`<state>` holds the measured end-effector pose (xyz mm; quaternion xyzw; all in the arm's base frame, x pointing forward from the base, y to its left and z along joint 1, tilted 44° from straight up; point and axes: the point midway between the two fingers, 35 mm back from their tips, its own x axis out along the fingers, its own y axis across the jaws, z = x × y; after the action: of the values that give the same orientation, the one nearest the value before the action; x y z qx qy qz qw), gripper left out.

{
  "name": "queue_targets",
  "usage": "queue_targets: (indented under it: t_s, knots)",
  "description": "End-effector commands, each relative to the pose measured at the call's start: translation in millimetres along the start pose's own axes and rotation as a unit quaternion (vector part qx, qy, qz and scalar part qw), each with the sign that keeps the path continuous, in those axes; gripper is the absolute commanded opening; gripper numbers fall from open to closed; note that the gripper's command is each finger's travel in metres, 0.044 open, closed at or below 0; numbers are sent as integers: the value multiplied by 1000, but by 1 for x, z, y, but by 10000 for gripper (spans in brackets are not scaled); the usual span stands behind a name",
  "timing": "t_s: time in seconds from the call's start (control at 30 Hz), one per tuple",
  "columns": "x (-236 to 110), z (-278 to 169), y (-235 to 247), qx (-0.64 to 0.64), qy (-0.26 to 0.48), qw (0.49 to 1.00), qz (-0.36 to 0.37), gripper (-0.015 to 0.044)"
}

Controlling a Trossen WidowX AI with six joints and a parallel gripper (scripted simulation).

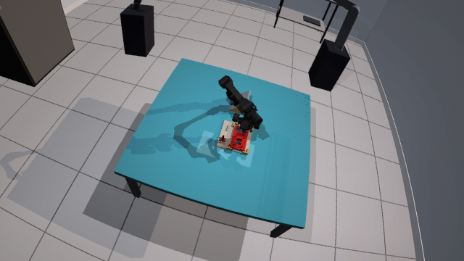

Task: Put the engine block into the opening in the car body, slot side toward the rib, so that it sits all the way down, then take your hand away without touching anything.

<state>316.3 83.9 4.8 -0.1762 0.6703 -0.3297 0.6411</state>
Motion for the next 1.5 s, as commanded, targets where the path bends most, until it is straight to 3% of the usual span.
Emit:
queue_targets:
  t_s: [0.0, 0.73, 0.93, 1.47]
  knots:
    - [6, 12, 0, -5, -6, 1000, 2, 0]
    - [54, 53, -8, -38, -9, 999, -10, 0]
    - [54, 53, -8, -40, -9, 999, -10, 157]
    - [54, 53, -7, -36, -9, 999, -10, 160]
